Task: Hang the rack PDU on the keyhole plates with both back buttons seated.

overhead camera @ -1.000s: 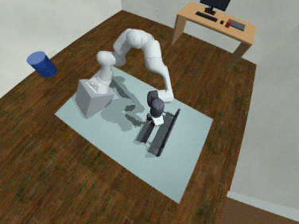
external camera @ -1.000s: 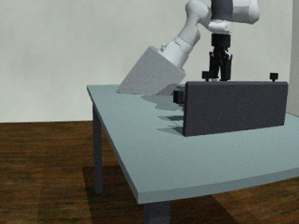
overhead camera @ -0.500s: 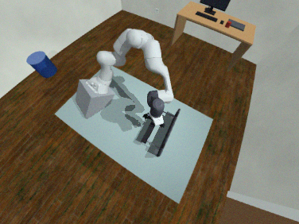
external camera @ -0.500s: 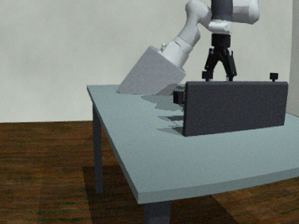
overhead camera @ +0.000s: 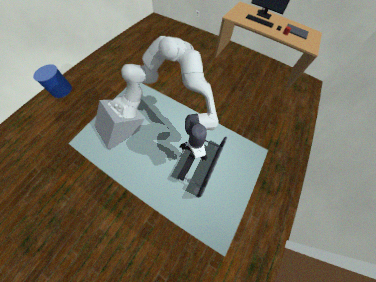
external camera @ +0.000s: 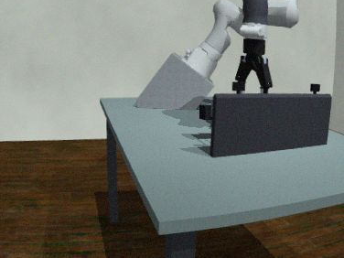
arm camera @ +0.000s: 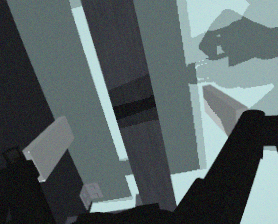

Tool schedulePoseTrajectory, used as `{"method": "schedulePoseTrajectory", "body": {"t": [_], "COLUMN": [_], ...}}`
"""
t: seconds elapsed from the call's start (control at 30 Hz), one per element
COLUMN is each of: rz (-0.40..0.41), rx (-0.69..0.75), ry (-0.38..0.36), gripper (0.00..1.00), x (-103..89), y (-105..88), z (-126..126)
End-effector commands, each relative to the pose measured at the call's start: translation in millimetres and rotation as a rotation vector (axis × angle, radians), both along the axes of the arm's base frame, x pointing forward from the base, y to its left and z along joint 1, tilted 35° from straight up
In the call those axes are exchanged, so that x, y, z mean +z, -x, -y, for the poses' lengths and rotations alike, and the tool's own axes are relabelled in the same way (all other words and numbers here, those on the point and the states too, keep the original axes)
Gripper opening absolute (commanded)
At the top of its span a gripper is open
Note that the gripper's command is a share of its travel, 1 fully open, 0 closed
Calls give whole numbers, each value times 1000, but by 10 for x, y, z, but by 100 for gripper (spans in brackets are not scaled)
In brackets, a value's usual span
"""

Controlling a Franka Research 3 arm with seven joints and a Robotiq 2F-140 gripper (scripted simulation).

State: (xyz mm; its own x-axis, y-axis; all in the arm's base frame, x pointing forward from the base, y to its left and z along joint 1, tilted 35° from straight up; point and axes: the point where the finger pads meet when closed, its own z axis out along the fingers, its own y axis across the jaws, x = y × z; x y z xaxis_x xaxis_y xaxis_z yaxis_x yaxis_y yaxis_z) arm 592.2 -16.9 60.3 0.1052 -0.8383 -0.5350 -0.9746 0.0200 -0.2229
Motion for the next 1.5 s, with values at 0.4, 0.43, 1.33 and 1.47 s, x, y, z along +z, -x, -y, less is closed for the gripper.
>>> {"method": "schedulePoseTrajectory", "body": {"t": [0.4, 0.43, 1.33, 1.47], "rz": [5, 5, 5, 5], "rx": [-2, -2, -2, -2], "ry": [2, 2, 2, 2], "gripper": [100, 100, 100, 100], "x": [255, 295, 502, 474], "y": [44, 54, 226, 346], "z": [174, 201, 354, 352]}}
